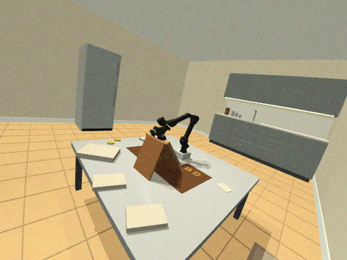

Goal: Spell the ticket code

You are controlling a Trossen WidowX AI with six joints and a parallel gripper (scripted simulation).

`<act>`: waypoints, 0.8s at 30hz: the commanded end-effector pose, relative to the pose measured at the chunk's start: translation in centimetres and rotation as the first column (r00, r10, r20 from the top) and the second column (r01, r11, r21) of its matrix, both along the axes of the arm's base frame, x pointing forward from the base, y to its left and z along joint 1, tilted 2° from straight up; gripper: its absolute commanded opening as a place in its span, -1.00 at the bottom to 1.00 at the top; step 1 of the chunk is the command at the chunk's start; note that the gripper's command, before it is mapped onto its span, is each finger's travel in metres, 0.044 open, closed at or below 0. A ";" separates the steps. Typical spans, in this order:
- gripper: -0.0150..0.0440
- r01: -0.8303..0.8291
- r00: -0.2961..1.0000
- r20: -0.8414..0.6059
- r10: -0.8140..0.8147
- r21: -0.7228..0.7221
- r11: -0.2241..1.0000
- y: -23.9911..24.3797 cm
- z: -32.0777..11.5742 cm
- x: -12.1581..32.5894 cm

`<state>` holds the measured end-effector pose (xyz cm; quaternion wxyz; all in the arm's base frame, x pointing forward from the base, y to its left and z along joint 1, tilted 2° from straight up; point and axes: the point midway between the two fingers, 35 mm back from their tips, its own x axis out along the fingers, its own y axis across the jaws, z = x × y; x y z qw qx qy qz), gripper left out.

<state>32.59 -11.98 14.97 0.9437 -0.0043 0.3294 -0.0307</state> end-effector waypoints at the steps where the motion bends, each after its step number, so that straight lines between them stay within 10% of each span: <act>1: -0.49 0.002 1.000 0.000 -0.002 0.002 1.000 0.3 -0.1 -0.1; 24: -0.49 0.002 1.000 0.000 -0.002 0.003 1.000 1.5 -0.1 0.0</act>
